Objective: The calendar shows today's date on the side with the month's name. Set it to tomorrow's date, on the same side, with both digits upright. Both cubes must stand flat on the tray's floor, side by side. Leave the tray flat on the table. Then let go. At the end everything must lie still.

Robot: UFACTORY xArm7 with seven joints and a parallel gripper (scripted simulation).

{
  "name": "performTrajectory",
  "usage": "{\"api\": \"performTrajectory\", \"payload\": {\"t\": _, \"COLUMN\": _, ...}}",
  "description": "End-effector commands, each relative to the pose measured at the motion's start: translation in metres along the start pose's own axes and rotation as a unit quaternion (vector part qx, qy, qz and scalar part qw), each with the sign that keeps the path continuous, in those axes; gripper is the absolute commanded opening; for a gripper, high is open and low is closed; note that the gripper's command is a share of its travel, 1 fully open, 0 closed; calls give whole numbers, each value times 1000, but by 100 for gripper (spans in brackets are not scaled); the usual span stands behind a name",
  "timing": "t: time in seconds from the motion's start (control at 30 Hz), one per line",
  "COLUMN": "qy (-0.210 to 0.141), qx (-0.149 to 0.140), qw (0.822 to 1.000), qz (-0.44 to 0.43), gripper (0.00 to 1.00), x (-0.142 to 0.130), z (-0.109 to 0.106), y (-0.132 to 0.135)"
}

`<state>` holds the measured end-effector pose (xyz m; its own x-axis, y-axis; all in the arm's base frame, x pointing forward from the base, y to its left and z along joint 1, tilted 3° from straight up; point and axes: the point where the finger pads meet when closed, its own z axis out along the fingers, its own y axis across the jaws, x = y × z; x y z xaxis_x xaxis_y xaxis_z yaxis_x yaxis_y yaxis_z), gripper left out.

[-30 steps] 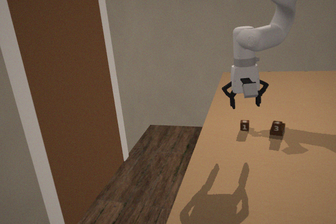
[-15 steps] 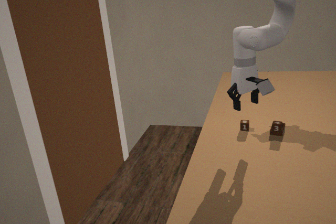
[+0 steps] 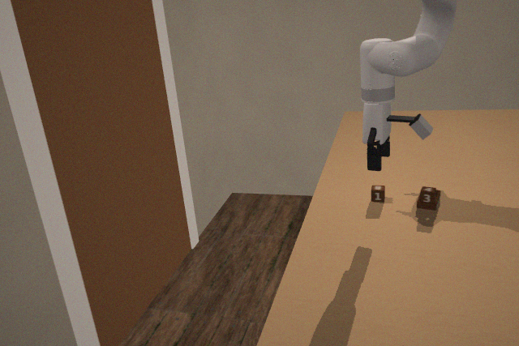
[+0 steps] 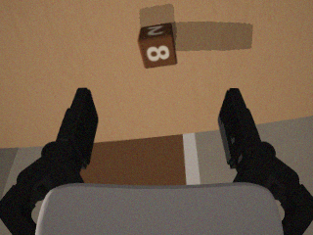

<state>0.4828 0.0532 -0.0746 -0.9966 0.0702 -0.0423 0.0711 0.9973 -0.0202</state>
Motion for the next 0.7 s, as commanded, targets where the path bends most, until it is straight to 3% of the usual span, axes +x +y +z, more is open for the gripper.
{"api": "performTrajectory", "payload": {"t": 0.0, "qy": -6, "qx": -6, "qw": 998, "qz": -69, "gripper": 100, "x": -2, "z": -3, "y": 1}}
{"api": "performTrajectory", "payload": {"t": 0.17, "qy": -7, "qx": -6, "qw": 995, "qz": -95, "gripper": 100, "x": -3, "z": -3, "y": 1}}
{"api": "performTrajectory", "payload": {"t": 0.2, "qy": -7, "qx": -6, "qw": 995, "qz": -95, "gripper": 49, "x": -3, "z": -3, "y": 1}}
{"api": "performTrajectory", "payload": {"t": 0.67, "qy": -7, "qx": -6, "qw": 995, "qz": -95, "gripper": 49, "x": -3, "z": -3, "y": 1}}
